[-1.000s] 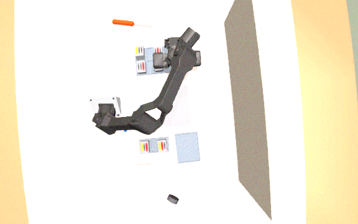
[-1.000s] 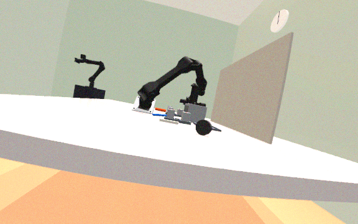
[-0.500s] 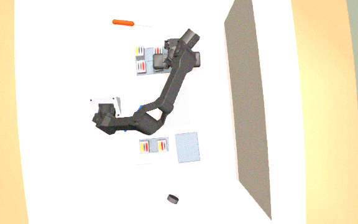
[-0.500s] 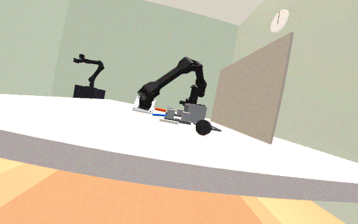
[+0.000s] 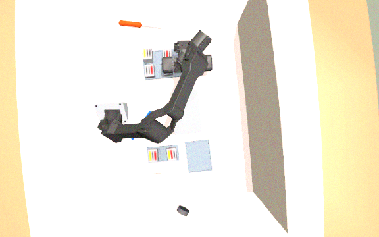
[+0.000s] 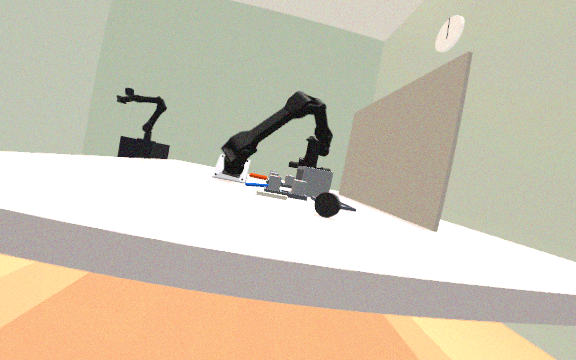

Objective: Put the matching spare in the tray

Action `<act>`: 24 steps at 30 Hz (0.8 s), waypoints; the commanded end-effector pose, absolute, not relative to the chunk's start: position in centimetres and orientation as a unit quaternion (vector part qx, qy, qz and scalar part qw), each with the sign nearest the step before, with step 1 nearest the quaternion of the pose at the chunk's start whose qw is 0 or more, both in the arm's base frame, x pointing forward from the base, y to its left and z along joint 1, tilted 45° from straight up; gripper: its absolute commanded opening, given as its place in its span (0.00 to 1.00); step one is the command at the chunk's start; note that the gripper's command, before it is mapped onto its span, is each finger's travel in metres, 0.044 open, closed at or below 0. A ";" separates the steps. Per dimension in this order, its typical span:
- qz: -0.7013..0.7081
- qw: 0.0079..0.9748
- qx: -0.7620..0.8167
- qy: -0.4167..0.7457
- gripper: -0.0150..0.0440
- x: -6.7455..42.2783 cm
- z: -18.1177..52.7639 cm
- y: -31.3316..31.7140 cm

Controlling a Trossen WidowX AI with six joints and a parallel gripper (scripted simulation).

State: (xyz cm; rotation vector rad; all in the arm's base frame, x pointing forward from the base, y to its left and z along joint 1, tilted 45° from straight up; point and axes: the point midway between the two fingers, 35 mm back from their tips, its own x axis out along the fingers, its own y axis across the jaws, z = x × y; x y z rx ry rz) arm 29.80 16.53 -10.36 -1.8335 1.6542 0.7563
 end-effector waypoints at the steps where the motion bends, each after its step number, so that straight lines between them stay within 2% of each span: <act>1: 0.281 0.276 -0.682 0.616 0.25 29.8 -10.4 16.5; 9: 0.282 0.276 -0.682 0.616 0.25 29.8 -10.1 16.8; 24: 0.283 0.274 -0.684 0.615 0.25 29.1 -4.7 21.9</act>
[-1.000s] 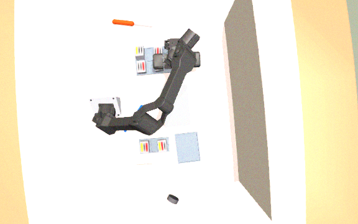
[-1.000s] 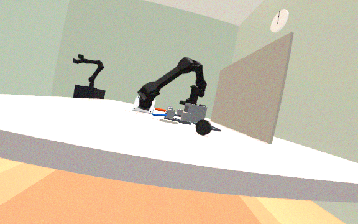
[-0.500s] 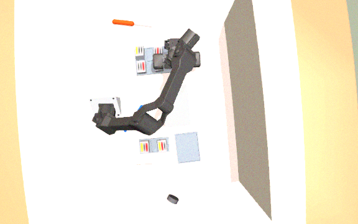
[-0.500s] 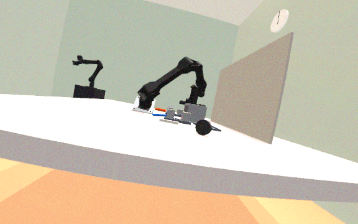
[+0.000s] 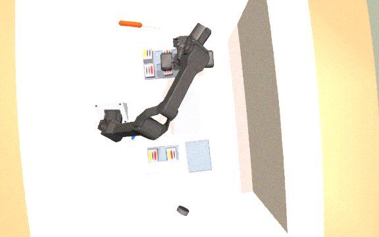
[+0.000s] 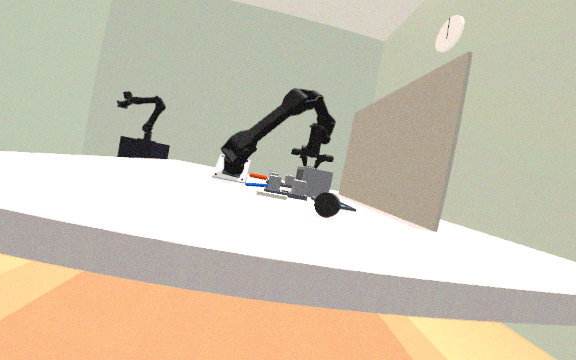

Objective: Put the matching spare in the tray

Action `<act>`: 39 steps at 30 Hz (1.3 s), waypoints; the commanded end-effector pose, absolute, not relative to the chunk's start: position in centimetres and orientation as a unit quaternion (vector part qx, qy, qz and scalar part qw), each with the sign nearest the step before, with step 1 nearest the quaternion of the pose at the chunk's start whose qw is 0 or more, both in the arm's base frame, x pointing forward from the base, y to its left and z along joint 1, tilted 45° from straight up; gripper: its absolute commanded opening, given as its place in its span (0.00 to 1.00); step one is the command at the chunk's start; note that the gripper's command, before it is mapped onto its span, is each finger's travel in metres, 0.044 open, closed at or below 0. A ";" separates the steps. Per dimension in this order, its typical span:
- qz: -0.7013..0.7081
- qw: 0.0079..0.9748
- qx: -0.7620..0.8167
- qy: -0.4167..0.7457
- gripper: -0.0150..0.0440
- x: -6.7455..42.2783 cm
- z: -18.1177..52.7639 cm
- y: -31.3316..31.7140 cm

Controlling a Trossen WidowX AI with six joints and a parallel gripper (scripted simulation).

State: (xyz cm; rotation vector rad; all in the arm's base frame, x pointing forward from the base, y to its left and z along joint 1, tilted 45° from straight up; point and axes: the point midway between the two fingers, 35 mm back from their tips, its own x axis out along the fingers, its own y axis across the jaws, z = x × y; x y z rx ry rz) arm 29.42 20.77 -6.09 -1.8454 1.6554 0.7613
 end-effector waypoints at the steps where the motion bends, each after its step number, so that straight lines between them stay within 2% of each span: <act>1: 0.283 0.274 -0.684 0.615 0.25 29.1 -4.7 22.0; 19: 0.285 0.276 -0.684 0.612 0.25 29.0 -2.8 23.0; 39: 0.286 0.333 -0.678 0.590 0.25 35.1 7.8 15.3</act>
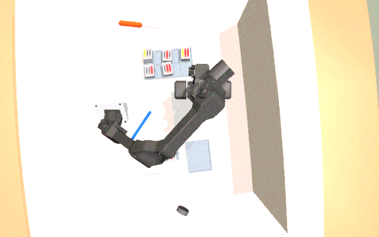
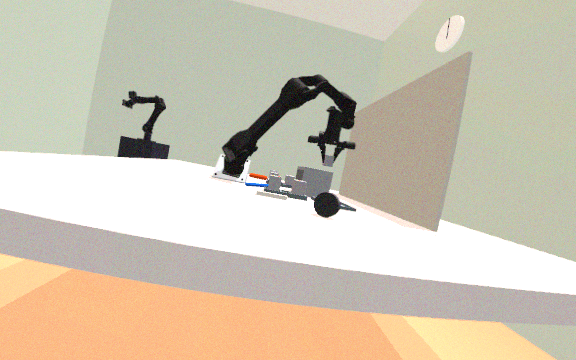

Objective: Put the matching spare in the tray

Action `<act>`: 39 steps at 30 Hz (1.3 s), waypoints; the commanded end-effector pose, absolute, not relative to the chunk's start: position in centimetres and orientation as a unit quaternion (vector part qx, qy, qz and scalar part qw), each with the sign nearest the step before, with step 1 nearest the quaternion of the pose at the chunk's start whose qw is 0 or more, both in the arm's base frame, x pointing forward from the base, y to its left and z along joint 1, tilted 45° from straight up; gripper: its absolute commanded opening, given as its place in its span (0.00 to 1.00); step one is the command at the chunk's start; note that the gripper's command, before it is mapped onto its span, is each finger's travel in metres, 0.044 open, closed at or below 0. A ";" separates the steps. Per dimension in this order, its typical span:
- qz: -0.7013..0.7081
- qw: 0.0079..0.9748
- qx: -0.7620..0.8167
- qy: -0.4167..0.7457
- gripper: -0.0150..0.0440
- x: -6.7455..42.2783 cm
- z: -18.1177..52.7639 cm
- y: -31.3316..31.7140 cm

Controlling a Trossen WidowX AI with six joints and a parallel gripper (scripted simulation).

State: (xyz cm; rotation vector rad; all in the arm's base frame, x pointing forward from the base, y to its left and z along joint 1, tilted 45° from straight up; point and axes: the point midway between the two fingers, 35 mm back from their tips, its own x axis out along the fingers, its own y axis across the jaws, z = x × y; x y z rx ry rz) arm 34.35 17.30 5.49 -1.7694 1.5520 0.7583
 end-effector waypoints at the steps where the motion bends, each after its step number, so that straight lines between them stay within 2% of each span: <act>1: 0.285 0.334 -0.678 0.589 0.25 35.2 8.3 14.8; 18: 0.264 0.332 -0.684 0.594 0.25 35.3 17.3 4.6; 28: 0.272 0.269 -0.690 0.614 0.25 33.4 21.3 -1.9; 39: 0.273 0.265 -0.690 0.615 0.25 33.3 21.3 -2.3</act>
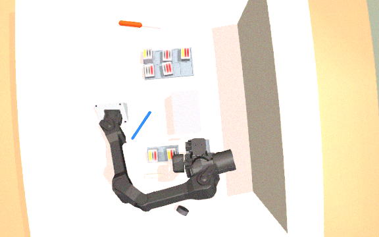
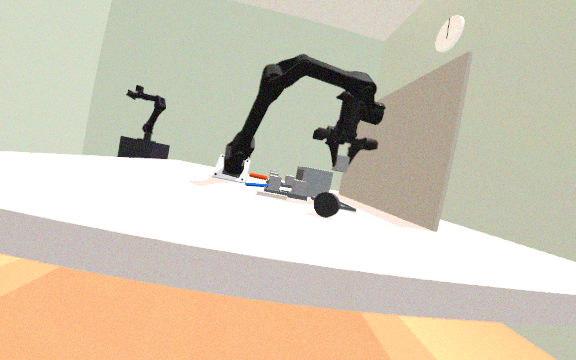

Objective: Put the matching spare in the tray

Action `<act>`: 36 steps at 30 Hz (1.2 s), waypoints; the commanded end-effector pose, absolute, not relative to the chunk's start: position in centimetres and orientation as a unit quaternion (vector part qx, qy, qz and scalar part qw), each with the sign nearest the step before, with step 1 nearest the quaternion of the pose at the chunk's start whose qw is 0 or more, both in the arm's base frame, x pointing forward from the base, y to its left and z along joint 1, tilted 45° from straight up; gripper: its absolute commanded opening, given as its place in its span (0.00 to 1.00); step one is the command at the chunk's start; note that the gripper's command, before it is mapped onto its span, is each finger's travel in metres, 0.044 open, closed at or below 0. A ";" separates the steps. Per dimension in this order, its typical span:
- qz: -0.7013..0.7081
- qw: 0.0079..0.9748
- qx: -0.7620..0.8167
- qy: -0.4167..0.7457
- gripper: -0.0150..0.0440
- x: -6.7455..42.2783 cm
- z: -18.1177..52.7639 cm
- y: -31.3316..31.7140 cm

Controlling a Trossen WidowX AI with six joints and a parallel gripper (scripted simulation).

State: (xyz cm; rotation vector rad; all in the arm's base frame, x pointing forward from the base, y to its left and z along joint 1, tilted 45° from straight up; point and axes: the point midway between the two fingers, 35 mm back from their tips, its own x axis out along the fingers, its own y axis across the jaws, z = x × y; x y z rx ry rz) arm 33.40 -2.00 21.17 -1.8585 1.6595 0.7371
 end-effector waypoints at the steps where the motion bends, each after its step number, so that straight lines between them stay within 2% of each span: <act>1: 0.273 0.265 -0.690 0.615 0.25 33.3 21.3 -2.4; 36: 0.275 0.267 -0.689 0.616 0.25 33.8 19.4 -4.1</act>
